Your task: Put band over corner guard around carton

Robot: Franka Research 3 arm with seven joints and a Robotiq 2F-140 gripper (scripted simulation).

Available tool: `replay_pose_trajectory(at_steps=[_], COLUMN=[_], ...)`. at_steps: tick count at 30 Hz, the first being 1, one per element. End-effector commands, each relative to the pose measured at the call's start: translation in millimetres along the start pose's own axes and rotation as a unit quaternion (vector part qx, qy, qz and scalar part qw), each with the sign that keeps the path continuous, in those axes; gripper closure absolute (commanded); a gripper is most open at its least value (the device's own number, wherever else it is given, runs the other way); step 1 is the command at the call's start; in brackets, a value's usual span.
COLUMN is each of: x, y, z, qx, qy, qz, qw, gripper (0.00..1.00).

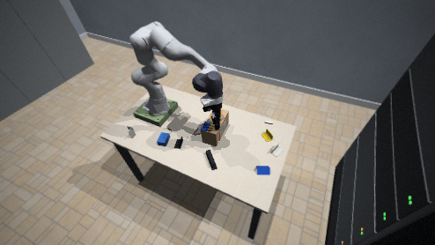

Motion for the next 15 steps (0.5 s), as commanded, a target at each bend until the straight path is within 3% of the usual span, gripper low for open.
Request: replay_pose_trajectory(at_steps=[1, 15], x=[7.0, 34.5], y=[-0.3, -0.4], z=[0.6, 0.6], qx=[0.001, 0.001], qy=[0.001, 0.001], qz=[-0.001, -0.001], qw=[1.000, 1.000], gripper=[0.82, 0.82])
Point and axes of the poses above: the point where the finger pads meet when closed, its own x axis back along the fingers, its own y axis across the jaws, z = x × y, the point moved 6 cm from there along x, back along the fingers, and after that the axes turned 1 degree about x, right-handed, at the moved point
